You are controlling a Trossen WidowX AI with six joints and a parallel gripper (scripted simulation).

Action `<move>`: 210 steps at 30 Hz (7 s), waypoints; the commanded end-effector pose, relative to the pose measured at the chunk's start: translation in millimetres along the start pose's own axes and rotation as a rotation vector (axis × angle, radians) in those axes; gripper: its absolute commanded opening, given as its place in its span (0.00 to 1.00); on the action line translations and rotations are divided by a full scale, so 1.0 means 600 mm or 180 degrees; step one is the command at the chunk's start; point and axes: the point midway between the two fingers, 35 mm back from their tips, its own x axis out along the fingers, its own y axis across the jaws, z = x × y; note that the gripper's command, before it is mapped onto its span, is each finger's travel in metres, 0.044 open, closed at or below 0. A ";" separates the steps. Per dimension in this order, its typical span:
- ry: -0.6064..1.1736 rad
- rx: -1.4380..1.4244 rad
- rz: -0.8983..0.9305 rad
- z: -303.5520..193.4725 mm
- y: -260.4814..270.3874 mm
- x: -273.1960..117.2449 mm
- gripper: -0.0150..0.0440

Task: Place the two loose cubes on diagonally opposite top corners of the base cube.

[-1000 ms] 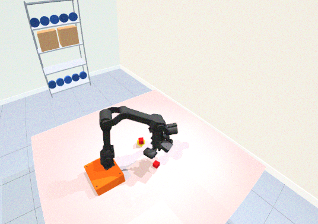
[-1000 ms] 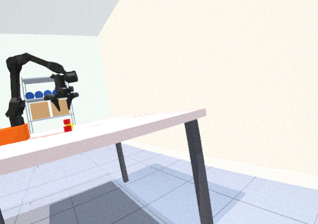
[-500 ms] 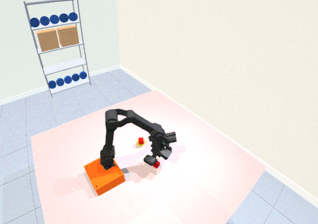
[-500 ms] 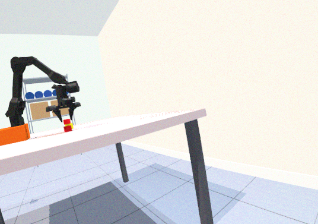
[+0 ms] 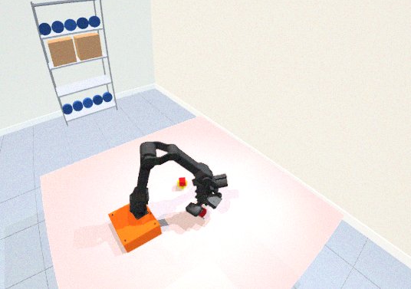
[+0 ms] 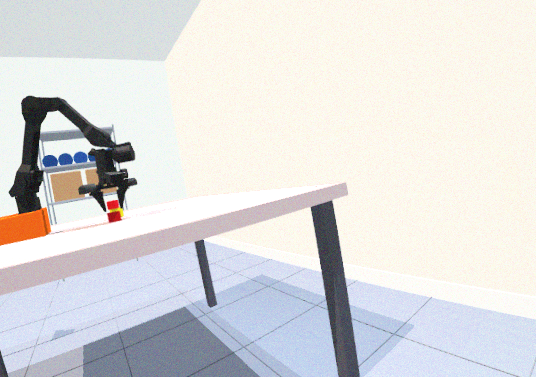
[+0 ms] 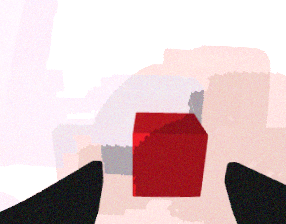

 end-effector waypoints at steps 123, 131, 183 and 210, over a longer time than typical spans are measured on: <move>0.0045 -0.6160 0.0069 -0.288 0.160 -0.142 0.43; 0.0043 -0.6947 0.0079 -0.332 0.167 -0.141 0.43; 0.0043 -0.7296 0.0081 -0.352 0.167 -0.042 0.43; 0.0043 -0.7291 0.0081 -0.352 0.167 -0.041 0.60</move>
